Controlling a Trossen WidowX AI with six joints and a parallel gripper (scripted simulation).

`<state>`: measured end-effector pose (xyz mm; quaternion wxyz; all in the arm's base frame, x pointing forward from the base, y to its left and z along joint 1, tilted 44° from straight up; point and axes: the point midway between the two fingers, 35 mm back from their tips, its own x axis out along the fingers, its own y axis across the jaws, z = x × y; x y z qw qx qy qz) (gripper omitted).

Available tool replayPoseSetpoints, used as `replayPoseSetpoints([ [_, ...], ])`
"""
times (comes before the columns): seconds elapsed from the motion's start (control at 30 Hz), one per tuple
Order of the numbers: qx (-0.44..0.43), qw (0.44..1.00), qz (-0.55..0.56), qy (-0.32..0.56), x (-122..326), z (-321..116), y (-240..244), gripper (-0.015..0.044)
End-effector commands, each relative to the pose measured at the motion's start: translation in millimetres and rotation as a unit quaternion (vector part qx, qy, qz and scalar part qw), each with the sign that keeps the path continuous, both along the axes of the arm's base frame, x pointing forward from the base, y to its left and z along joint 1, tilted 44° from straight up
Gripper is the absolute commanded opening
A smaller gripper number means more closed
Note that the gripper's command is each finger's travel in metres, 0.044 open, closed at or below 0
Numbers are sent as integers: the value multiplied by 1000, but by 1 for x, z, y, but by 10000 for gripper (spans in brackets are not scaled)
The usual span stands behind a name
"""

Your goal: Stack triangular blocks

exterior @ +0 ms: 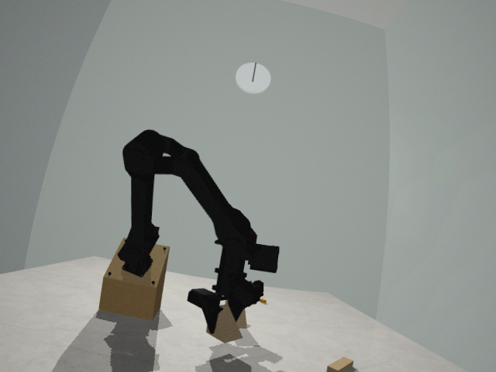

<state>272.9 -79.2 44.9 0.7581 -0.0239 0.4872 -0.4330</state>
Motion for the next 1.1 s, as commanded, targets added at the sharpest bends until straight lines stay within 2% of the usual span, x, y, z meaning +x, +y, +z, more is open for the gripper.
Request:
replayPoseSetpoints([
  [0.0, 11, 998, -41, -41, 0, 0, 1, 0],
  [0.5, 40, 968, -178, -172, 1, 0, 1, 0],
  [1.07, 72, 888, -327, -314, 1, 0, 1, 0],
])
